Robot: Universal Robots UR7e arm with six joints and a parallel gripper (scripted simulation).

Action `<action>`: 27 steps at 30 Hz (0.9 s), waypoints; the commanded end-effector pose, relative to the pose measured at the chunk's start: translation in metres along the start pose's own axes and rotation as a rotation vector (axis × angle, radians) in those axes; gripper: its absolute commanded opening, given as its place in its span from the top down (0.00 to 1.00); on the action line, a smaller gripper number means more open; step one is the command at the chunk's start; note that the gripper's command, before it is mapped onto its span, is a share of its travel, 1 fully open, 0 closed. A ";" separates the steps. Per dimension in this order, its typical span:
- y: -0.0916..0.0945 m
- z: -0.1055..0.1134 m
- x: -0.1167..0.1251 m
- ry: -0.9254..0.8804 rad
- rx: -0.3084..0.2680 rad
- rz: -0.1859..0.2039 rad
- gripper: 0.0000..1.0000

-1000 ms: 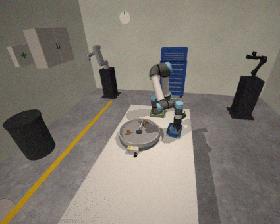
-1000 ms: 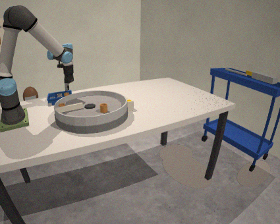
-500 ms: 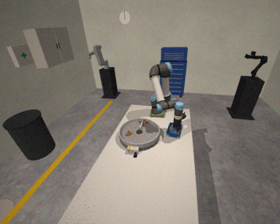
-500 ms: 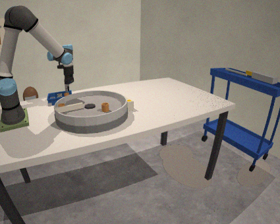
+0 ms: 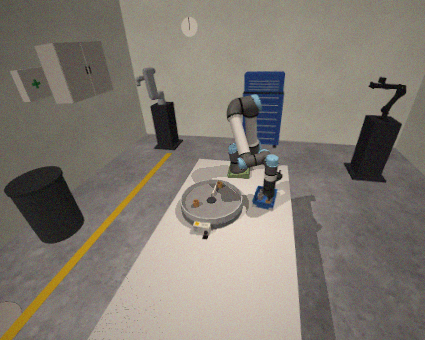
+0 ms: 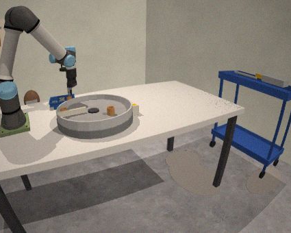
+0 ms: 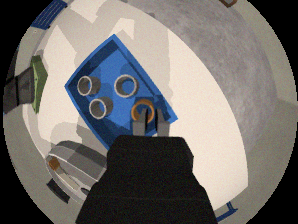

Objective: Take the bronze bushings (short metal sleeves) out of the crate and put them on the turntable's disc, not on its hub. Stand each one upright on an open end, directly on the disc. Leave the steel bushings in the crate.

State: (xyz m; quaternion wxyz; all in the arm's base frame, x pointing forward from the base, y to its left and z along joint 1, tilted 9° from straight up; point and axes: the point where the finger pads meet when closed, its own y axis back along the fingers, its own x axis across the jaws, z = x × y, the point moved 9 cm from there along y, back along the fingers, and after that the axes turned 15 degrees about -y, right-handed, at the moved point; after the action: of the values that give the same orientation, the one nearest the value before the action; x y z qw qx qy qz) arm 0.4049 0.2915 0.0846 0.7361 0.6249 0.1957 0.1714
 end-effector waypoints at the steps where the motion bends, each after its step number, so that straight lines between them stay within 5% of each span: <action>1: 0.001 0.000 0.000 0.000 0.000 0.002 0.64; 27: -0.006 0.000 0.000 0.000 0.000 0.002 0.64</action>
State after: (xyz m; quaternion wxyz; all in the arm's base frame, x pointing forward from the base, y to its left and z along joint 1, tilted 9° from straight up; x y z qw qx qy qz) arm 0.4050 0.2904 0.0778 0.7361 0.6249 0.1957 0.1714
